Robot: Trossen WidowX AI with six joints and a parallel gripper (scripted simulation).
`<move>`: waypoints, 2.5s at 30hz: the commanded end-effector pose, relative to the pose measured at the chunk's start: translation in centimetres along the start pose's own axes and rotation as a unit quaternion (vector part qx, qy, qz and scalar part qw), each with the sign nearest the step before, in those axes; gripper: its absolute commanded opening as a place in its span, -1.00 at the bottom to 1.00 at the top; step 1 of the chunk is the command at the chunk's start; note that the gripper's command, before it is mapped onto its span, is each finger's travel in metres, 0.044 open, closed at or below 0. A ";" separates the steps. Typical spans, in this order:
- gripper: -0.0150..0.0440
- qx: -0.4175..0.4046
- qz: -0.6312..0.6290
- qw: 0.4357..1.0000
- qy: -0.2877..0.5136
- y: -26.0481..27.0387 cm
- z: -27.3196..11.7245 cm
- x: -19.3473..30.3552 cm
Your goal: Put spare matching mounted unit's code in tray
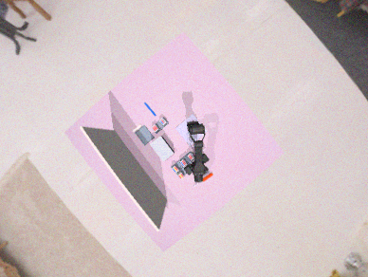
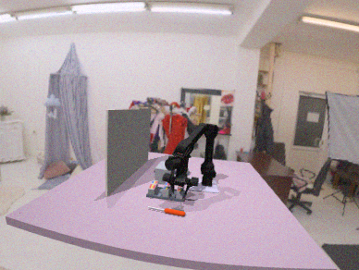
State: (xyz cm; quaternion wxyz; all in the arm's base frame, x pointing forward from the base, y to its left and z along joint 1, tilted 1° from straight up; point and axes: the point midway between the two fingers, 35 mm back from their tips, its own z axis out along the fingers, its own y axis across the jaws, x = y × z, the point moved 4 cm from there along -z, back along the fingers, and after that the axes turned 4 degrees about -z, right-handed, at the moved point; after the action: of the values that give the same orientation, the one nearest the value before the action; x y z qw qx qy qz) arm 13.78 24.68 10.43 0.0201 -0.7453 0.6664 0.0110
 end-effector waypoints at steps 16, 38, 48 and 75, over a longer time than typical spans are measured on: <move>0.53 -0.005 0.003 1.000 0.005 0.2 1.4 0.3; -0.49 -0.003 0.000 1.000 0.005 0.2 1.3 0.3; -0.49 -0.004 0.001 1.000 0.005 0.1 -0.6 0.1; -0.49 -0.004 0.003 1.000 0.005 -0.1 -10.8 0.6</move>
State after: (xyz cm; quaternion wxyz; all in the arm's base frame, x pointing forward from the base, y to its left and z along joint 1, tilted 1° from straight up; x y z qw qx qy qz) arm 13.83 23.87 19.68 0.0111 -0.7420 0.6702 0.0089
